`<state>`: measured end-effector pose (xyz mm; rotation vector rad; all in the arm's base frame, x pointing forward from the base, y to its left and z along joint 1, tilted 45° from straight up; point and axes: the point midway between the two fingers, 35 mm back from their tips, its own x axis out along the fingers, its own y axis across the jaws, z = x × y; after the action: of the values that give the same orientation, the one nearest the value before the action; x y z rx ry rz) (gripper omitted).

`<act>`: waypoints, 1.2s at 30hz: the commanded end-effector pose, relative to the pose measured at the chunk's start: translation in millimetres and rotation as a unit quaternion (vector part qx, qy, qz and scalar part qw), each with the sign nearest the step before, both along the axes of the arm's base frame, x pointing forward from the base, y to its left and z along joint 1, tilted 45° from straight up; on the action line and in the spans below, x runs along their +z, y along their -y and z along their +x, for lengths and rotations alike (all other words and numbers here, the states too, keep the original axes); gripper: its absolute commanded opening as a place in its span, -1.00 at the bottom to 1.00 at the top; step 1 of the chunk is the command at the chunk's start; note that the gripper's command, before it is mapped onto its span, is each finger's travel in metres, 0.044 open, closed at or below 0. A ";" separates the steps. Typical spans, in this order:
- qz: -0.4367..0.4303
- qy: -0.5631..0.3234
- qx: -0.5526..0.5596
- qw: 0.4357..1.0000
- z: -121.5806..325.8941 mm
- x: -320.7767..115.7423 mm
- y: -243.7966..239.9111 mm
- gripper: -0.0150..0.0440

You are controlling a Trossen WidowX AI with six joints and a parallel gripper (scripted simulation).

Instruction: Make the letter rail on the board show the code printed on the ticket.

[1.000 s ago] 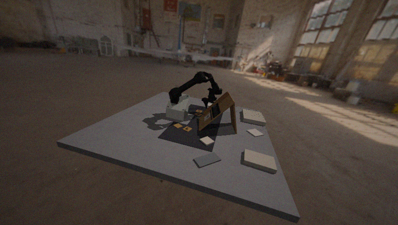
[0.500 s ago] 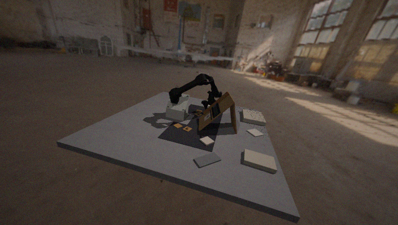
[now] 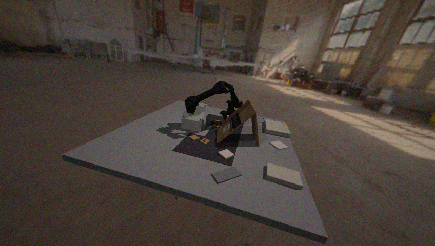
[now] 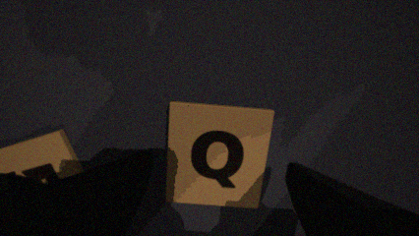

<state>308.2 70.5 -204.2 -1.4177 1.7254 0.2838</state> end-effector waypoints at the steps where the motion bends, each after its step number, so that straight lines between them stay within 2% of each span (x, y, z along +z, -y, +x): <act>1: -0.003 -0.004 0.002 1.000 -1.6 -5.1 6.3 0.66; 36: -0.003 -0.004 0.002 1.000 -1.7 -9.2 10.4 0.66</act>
<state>306.8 60.7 -213.3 -1.4194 1.7309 0.2833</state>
